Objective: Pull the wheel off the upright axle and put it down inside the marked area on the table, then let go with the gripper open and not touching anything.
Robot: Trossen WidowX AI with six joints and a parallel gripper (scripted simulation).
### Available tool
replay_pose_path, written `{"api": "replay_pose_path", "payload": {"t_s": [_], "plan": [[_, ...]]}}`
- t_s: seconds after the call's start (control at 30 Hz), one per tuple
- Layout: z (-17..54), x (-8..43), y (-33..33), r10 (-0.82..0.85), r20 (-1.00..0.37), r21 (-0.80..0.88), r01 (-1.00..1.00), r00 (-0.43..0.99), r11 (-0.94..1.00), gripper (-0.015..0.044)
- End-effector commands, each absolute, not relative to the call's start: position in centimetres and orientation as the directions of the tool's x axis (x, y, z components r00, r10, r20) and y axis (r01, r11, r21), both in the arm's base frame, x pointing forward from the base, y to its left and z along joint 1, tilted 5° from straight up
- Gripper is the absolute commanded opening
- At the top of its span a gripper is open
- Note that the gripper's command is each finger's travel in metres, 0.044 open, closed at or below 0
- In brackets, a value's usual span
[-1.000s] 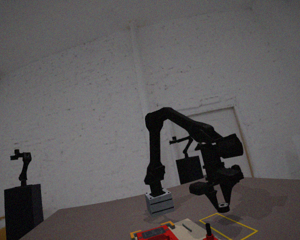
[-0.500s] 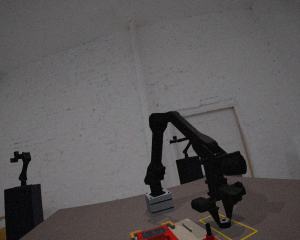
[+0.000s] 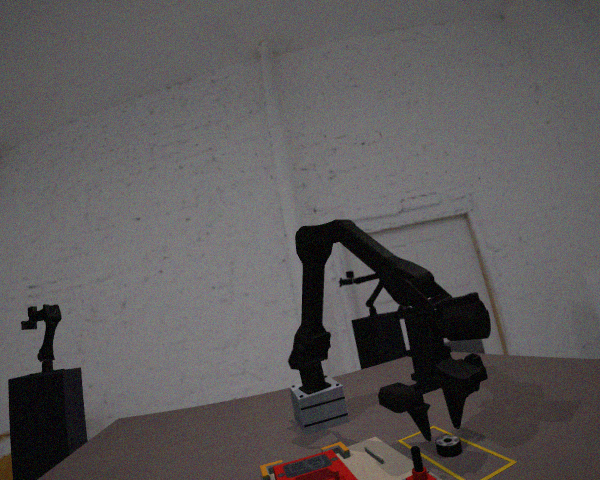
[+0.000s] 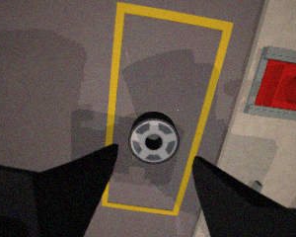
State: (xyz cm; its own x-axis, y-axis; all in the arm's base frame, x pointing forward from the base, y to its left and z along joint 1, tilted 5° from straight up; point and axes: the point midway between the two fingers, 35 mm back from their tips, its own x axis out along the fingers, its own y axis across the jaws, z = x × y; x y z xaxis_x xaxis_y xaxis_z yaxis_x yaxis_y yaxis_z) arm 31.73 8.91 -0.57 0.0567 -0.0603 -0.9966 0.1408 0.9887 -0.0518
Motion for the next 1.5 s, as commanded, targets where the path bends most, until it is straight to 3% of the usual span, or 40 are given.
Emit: {"api": "replay_pose_path", "payload": {"t_s": [0.0,0.13,0.33,0.53,1.47], "plan": [[3.4,31.9,9.2,-0.054,-0.995,-0.041,0.143,0.084,0.989,0.0300],[3.6,31.9,9.2,-0.054,-0.995,-0.042,0.143,0.084,0.989,0.0300],[5.6,27.7,8.3,-0.052,-0.995,-0.040,0.141,0.084,0.989,0.0440],[7.5,23.1,7.1,-0.055,-0.995,-0.044,0.143,0.078,0.989,0.0440],[7.5,23.1,7.1,-0.055,-0.995,-0.044,0.143,0.078,0.989,0.0440]]}}
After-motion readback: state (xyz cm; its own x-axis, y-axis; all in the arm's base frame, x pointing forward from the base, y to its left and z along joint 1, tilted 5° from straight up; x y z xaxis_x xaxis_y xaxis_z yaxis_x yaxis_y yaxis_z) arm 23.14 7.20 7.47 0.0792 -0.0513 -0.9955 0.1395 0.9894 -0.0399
